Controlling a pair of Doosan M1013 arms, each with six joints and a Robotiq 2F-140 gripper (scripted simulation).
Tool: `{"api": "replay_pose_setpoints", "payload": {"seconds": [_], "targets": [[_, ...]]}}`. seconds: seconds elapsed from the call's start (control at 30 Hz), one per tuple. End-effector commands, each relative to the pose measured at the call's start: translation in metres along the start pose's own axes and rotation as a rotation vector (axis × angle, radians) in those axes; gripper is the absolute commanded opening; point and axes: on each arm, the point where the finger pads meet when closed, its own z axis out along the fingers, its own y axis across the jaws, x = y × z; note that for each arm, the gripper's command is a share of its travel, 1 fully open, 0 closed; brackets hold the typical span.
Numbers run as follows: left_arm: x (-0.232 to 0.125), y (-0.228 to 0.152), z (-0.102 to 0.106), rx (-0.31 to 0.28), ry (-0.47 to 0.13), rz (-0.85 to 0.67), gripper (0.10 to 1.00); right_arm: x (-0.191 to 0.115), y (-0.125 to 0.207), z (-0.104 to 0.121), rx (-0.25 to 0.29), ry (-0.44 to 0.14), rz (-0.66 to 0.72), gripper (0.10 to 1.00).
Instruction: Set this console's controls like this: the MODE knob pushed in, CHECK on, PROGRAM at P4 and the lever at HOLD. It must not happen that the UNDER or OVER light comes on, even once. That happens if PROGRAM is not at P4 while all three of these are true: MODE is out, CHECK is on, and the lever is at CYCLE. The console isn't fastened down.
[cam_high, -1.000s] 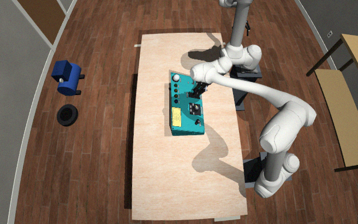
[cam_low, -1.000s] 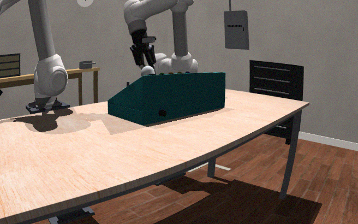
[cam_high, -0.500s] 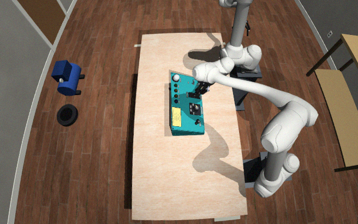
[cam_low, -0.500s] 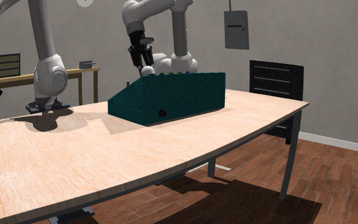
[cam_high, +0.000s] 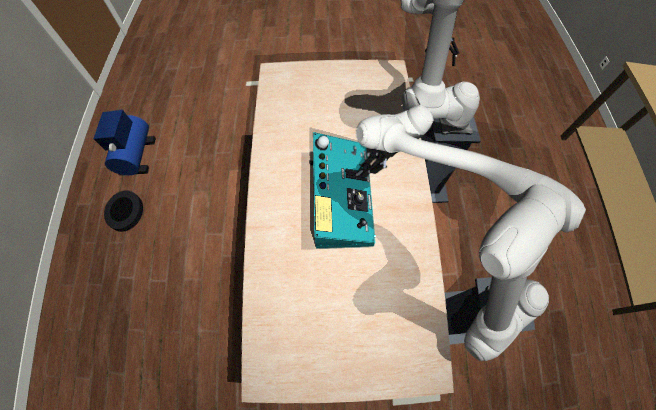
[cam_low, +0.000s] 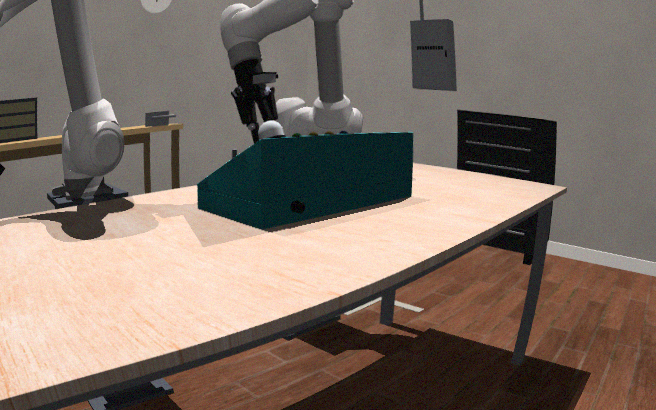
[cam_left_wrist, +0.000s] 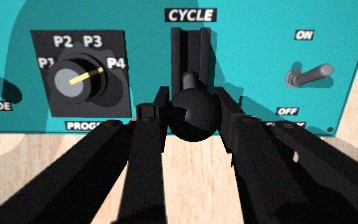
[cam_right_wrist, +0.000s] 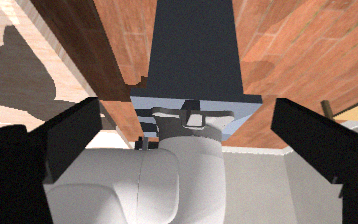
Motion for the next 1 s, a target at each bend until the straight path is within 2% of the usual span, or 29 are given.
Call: {"api": "replay_pose_setpoints", "payload": {"seconds": [0.0,0.97], "targets": [[-0.004,0.000,0.000,-0.001,0.002,0.000,0.099,0.000,0.000,0.000,0.000,0.001,0.000,1.000],[-0.023,0.000,0.006,-0.001,0.002,0.000,0.099,0.000,0.000,0.000,0.000,0.001,0.000,1.000]]}}
